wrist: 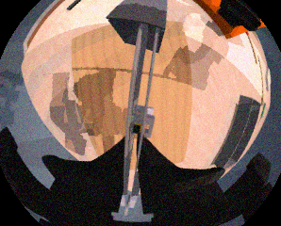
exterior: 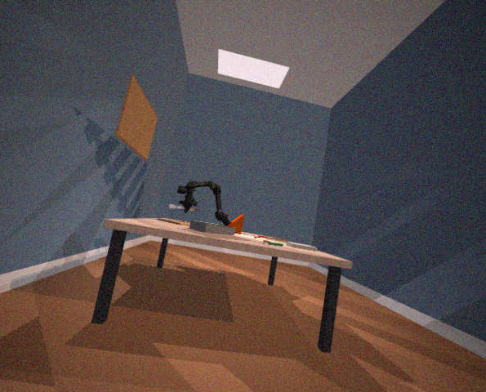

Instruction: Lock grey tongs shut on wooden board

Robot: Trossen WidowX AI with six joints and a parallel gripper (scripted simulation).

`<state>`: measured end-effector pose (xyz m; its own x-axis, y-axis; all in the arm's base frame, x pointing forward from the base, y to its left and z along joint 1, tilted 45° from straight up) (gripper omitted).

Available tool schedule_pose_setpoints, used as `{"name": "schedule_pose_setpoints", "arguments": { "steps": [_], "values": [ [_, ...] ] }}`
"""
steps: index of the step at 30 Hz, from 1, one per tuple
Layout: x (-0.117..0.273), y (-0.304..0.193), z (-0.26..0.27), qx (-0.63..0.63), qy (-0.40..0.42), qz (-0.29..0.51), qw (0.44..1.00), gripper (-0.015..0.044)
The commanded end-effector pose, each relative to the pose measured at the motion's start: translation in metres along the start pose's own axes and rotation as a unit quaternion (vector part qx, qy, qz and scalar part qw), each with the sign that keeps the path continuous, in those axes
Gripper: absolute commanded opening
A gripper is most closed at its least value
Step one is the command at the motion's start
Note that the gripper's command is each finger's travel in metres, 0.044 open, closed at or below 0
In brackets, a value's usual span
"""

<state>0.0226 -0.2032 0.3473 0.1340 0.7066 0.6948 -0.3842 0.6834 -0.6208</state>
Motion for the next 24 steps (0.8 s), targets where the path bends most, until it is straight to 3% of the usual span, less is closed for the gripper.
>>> {"name": "schedule_pose_setpoints", "arguments": {
  "steps": [1,24],
  "values": [
    [-0.005,0.000,0.000,0.003,-0.002,0.002,1.000,-0.0150],
    [-0.042,0.004,0.003,0.005,0.001,0.006,1.000,-0.0150]
  ]
}}
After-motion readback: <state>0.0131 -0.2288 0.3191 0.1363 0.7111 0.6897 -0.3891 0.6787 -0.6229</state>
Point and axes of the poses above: the point midway between the two fingers, 35 mm back from their tips, its own x axis back along the fingers, its own z axis across the jaws, y = z × x, the point moved 3 cm from there along x, back along the fingers, and after that the axes turned 11 degrees about -x, right-handed, at the moved point
